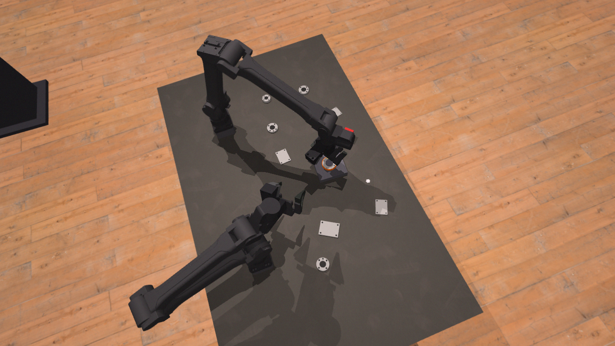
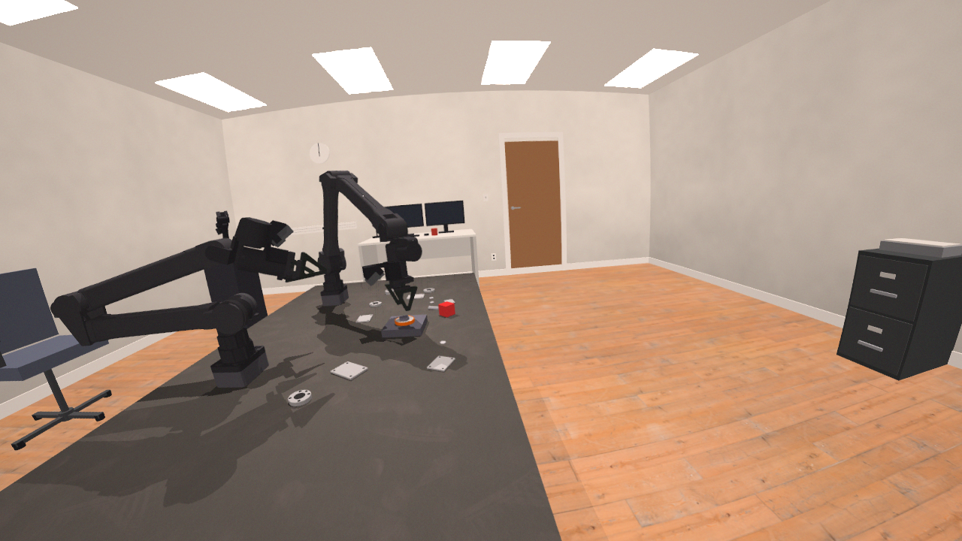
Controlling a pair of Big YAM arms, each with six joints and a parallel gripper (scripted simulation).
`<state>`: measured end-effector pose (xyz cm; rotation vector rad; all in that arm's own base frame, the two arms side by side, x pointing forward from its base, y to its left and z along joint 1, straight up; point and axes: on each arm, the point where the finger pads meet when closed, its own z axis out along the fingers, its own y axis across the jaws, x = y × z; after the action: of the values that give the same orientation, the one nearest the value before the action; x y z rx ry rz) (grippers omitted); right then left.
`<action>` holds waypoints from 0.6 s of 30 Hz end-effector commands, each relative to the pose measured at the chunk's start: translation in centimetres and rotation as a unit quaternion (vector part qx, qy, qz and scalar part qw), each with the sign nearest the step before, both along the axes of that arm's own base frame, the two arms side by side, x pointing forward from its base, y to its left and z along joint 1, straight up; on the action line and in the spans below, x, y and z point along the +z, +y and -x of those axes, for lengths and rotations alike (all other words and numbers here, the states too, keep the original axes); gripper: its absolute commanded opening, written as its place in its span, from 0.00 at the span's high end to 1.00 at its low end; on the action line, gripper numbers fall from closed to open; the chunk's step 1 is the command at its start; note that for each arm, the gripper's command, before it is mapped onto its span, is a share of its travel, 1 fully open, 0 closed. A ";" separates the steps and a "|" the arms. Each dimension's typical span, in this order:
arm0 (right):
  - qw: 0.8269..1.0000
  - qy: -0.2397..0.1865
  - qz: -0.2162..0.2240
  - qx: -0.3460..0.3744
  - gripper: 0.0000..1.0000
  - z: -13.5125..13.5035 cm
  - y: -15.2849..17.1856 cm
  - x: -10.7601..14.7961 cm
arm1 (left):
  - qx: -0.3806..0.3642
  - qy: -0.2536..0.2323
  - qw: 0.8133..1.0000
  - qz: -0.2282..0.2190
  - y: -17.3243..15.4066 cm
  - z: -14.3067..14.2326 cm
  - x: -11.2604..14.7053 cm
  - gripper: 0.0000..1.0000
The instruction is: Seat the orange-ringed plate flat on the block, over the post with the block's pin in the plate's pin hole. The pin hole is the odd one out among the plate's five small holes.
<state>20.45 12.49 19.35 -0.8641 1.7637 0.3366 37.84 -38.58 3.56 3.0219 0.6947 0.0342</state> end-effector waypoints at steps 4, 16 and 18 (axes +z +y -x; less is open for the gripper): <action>1.000 -0.019 -0.002 -0.001 0.00 0.1 -0.2 2.5 | 0.001 -0.019 1.000 0.021 -2.0 -1.1 6.6 0.00; 1.000 -0.019 -0.002 -0.001 0.00 0.1 -0.2 2.5 | 0.009 0.014 1.000 -0.014 -0.6 0.3 1.1 0.00; 1.000 -0.019 -0.002 -0.001 0.00 0.1 -0.2 2.5 | 0.040 -0.001 0.999 0.009 -0.7 -0.3 3.4 0.00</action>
<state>20.45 12.49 19.35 -0.8641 1.7637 0.3366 37.38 -38.59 4.88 3.0522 0.7290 -0.0043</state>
